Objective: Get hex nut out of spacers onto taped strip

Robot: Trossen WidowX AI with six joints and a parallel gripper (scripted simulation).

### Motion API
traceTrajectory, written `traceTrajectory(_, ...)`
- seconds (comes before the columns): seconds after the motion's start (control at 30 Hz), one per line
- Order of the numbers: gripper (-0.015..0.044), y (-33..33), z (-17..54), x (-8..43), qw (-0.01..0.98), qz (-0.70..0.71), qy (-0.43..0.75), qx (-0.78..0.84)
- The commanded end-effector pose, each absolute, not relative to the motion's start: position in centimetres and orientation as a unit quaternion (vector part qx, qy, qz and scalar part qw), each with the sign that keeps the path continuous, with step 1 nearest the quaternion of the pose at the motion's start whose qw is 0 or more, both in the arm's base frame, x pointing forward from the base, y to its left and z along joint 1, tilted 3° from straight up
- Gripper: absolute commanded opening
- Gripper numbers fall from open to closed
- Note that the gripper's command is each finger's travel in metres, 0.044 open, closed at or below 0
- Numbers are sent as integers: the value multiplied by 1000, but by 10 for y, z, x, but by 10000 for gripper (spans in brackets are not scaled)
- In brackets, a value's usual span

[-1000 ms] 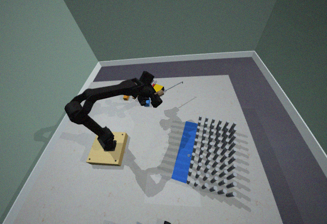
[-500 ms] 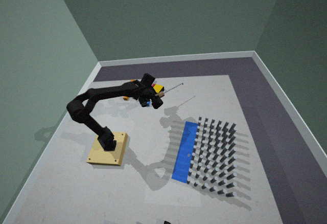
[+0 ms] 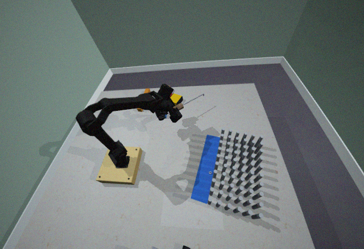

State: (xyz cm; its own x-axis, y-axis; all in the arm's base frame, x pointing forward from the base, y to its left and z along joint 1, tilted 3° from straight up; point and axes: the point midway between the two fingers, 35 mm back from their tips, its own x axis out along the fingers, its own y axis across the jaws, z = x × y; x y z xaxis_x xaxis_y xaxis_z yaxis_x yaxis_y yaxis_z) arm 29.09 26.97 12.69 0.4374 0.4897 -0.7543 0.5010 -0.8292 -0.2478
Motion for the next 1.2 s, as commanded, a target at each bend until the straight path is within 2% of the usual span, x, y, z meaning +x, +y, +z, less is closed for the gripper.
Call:
traceTrajectory(0.0, 0, 269, 121, 290, 9, -444, 294, 846)
traceTrajectory(1.17, 0, 269, 85, 293, 9, -444, 294, 846)
